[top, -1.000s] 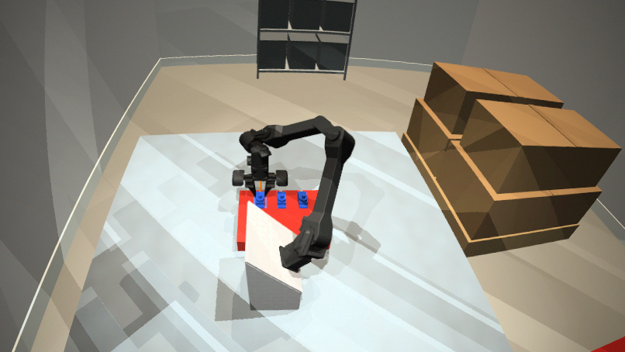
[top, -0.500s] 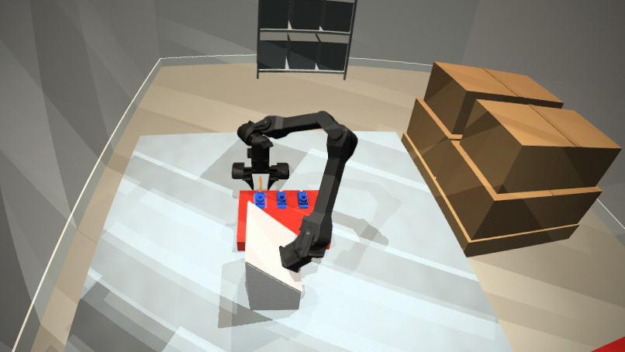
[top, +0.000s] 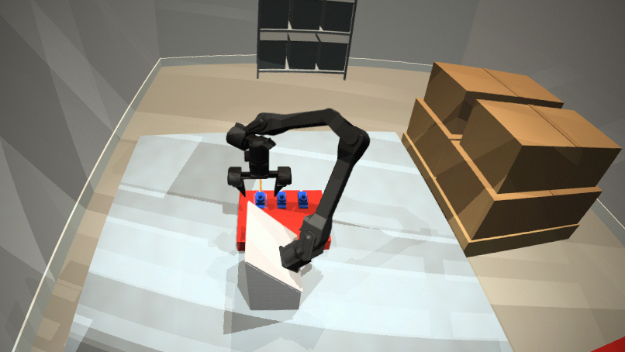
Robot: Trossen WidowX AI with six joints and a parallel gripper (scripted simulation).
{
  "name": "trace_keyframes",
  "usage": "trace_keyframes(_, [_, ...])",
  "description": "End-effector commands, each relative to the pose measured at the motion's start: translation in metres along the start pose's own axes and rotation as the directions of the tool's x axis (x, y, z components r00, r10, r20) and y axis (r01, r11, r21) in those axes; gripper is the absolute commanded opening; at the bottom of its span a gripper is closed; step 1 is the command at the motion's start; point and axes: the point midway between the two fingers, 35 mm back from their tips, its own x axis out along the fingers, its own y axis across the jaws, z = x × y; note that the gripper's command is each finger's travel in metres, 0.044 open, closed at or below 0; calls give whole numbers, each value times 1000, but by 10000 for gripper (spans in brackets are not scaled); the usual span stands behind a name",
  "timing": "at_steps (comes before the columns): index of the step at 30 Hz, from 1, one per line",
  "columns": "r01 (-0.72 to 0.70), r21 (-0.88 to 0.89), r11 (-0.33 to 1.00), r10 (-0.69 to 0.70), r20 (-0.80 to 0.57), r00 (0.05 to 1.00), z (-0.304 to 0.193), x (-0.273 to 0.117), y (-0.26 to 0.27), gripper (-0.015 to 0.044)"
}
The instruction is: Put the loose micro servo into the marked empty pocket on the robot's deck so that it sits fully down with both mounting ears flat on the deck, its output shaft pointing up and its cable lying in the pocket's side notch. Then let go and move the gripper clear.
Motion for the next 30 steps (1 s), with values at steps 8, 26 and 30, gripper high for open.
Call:
trace_keyframes(8, [-8, -5, 1000, 8, 14, 1000, -2, -48, 1, 440])
trace_keyframes(26, [-8, -5, 1000, 8, 14, 1000, -2, -48, 1, 440])
trace_keyframes(30, [-8, -5, 1000, 8, 14, 1000, -2, -48, 1, 440])
